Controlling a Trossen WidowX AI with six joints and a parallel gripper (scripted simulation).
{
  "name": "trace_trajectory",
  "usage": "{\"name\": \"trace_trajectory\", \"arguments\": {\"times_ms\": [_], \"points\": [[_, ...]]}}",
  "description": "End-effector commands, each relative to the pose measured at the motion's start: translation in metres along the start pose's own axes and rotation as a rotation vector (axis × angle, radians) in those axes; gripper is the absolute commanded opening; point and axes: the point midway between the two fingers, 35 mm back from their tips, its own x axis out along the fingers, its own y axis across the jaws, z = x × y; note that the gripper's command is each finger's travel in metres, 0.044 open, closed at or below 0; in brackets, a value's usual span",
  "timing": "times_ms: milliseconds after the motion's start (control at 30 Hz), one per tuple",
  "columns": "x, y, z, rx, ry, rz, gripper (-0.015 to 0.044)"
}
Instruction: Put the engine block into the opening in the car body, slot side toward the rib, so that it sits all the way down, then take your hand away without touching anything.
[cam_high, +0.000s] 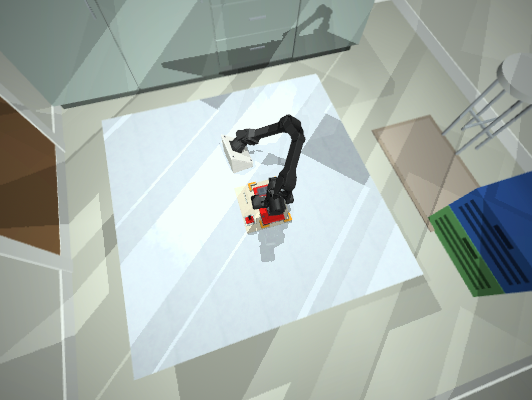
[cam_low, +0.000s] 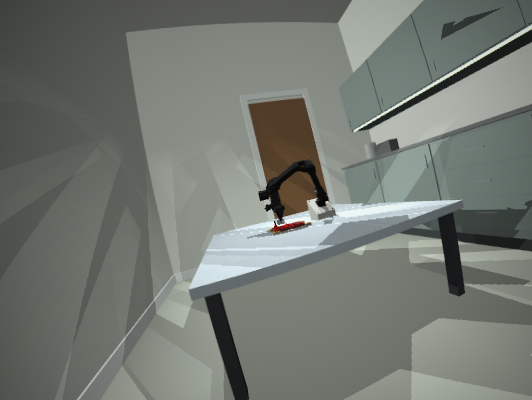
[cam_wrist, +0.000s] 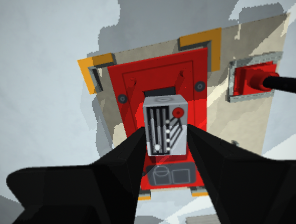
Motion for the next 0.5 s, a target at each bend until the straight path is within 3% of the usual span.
{"name": "trace_trajectory", "arguments": {"times_ms": [0, 300, 467], "points": [[-0.0002, 0.0009, -0.0002, -0.006, -0.001, 0.003, 0.0159], [-0.0002, 0.0002, 0.0002, -0.226, -0.001, 0.003, 0.0159], [-0.0002, 0.0001, 0.0002, -0.205, -0.001, 0.003, 0.0159]]}}
